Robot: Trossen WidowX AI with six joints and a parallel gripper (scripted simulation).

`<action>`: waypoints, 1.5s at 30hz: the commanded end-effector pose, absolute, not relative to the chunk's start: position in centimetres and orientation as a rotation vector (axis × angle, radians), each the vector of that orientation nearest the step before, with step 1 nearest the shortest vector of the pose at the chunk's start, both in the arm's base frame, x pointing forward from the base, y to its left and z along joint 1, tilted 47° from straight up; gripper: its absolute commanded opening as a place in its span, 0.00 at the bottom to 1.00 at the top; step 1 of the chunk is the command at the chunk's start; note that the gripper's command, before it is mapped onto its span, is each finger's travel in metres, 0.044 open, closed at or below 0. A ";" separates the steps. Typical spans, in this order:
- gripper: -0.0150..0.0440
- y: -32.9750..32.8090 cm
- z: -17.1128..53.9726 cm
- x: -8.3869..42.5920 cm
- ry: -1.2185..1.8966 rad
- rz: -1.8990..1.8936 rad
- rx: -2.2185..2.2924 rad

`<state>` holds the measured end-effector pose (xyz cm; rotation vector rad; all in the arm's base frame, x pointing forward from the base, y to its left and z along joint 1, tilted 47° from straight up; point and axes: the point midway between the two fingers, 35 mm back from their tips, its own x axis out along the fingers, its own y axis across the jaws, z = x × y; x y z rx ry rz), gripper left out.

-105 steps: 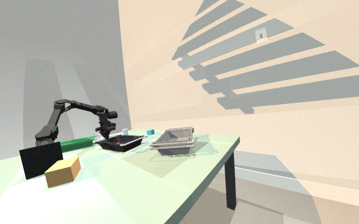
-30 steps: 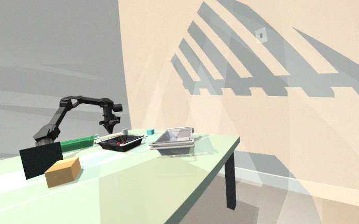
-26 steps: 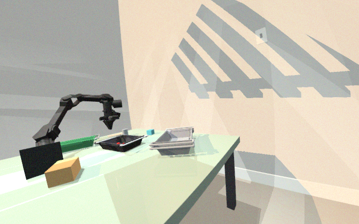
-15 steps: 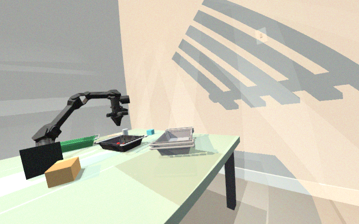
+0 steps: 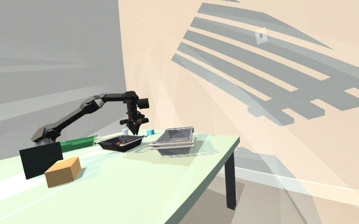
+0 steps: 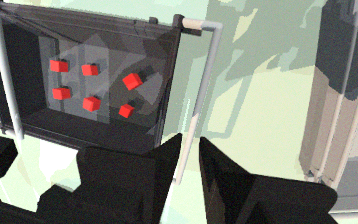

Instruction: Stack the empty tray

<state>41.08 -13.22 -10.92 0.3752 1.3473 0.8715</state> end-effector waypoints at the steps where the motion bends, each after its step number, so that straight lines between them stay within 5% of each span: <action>1: 0.39 -13.4 -11.0 41.5 1.332 0.883 0.345; 27: 0.39 -9.0 -15.0 41.5 1.393 0.815 0.433; 45: 0.39 -8.6 -9.6 40.5 1.395 0.816 0.435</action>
